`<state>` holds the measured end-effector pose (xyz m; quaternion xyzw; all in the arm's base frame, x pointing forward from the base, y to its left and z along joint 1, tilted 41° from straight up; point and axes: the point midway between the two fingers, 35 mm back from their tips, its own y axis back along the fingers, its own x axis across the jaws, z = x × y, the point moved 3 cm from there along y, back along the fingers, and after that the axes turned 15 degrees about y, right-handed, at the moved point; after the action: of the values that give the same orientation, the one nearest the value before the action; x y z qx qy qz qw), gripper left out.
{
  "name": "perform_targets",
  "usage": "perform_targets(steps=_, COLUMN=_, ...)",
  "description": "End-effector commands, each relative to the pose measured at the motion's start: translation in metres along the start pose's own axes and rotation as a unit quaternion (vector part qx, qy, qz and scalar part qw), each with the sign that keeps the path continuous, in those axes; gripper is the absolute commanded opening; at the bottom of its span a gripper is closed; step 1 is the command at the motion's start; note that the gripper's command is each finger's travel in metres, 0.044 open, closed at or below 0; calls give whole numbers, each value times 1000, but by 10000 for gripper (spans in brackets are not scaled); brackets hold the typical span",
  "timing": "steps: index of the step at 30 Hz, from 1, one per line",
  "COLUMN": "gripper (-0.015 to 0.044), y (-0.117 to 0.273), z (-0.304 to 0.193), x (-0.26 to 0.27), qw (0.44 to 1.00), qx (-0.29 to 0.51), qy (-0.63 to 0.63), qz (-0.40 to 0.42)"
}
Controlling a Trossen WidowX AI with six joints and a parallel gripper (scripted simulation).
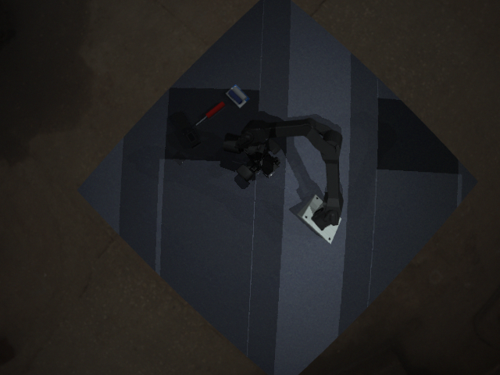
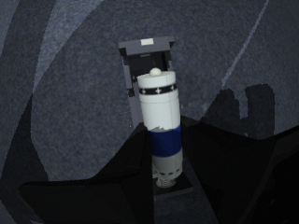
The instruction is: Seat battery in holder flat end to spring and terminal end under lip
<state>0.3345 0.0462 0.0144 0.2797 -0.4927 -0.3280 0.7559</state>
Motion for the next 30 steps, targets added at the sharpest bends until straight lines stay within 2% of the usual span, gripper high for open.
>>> perform_targets(steps=1, gripper=68, y=0, z=-4, x=0, qw=1000, qx=20, qy=-2, qz=3)
perform_targets(steps=30, gripper=68, y=-5, z=5, x=-1, qw=997, qx=78, qy=-2, qz=17)
